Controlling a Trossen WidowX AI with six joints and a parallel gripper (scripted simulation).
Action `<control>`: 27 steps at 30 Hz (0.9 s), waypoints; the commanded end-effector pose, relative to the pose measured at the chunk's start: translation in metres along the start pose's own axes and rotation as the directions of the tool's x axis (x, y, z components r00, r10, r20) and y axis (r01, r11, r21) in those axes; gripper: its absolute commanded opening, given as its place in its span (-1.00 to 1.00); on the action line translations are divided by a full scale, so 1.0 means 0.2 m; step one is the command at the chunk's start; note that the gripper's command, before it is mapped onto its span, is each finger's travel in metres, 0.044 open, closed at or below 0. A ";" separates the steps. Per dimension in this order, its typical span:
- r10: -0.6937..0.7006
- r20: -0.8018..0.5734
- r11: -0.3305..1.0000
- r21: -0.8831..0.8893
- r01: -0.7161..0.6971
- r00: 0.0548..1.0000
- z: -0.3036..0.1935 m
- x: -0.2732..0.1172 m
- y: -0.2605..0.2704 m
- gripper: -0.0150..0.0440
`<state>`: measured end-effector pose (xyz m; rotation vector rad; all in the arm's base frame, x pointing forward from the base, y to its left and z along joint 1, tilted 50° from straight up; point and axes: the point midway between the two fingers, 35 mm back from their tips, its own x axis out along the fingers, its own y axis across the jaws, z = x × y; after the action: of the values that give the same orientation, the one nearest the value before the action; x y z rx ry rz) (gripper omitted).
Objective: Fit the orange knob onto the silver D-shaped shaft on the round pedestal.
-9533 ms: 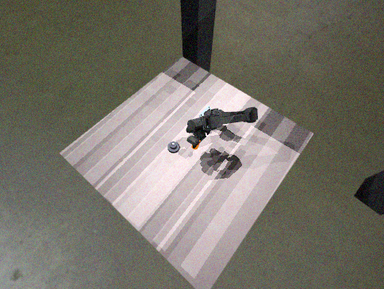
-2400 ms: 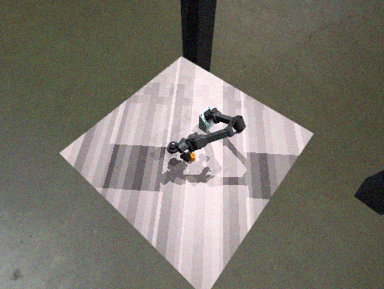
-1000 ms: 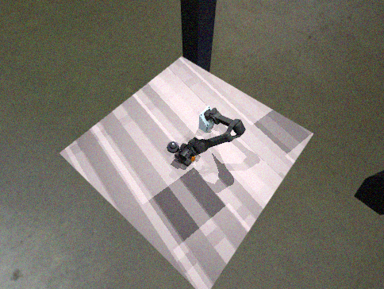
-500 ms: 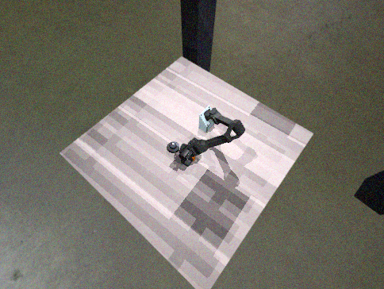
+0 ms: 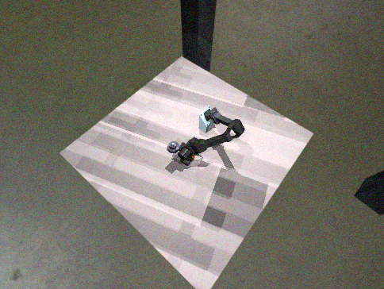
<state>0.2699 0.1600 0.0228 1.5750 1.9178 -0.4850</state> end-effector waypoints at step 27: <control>0.005 0.012 1.000 -0.005 -0.005 1.000 0.04 -0.46 0.04 -0.49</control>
<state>0.2882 0.0963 0.0702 1.5733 1.9124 -0.4929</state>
